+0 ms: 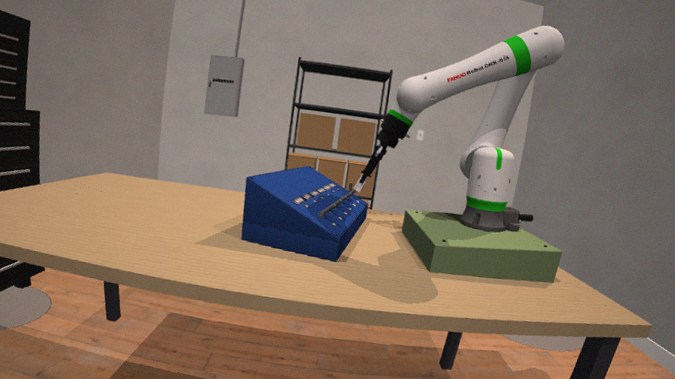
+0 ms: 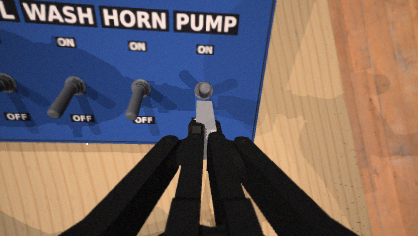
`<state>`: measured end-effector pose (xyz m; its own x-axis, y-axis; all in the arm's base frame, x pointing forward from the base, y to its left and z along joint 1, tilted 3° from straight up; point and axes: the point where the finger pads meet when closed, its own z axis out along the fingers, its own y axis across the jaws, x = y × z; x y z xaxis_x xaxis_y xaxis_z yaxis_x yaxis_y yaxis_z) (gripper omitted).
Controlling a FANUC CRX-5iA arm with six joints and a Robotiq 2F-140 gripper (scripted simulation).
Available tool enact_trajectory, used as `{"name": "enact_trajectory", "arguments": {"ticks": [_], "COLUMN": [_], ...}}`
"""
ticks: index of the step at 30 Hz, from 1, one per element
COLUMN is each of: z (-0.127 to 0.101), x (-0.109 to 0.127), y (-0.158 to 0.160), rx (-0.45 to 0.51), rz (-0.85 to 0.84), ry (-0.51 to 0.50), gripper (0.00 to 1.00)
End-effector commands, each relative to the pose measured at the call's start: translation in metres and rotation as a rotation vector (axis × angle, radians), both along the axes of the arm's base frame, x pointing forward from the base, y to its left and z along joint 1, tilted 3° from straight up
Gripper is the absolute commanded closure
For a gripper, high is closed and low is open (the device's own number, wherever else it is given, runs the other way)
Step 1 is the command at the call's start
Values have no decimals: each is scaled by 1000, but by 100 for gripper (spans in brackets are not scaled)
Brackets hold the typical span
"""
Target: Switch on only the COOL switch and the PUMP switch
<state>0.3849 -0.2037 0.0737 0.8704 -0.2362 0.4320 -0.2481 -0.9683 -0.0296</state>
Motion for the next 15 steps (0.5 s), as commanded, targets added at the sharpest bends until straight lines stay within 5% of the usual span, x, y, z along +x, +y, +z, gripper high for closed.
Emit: {"name": "enact_trajectory", "arguments": {"ticks": [1,15], "z": [0,-4], "x": [0,-8], "y": [0,2], "rx": [0,0], "rz": [0,0], "ry": [0,0], "gripper": [100,100]}}
